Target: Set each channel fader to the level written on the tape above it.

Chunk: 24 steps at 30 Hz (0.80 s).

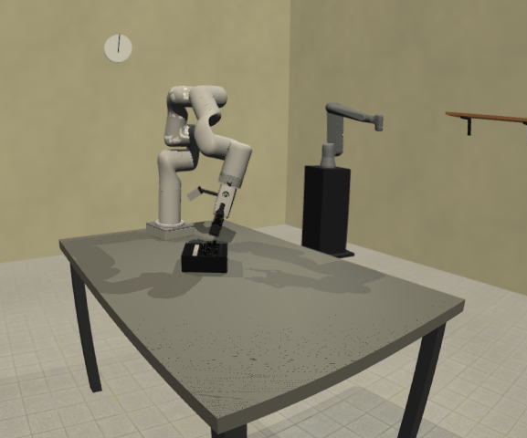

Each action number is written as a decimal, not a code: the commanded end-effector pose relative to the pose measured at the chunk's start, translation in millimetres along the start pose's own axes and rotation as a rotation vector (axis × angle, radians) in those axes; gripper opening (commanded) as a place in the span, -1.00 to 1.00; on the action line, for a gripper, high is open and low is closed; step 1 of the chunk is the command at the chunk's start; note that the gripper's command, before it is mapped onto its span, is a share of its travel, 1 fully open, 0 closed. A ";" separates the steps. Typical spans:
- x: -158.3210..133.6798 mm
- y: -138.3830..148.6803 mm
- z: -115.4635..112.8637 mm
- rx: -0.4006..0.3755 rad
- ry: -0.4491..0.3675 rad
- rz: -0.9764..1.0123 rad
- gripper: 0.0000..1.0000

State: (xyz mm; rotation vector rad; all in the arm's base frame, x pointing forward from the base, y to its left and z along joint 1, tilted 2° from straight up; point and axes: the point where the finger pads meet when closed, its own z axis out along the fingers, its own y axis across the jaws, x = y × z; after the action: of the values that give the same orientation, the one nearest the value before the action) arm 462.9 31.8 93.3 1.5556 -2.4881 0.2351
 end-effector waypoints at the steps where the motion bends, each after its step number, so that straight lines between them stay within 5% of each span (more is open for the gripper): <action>1: -0.4 -1.2 -1.8 0.003 -0.003 0.001 1.00; 24: 0.5 -1.1 -2.7 0.002 -0.007 0.041 1.00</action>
State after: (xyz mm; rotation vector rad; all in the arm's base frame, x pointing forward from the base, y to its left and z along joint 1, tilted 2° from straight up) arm 462.6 31.6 93.8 1.5301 -2.5076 0.2354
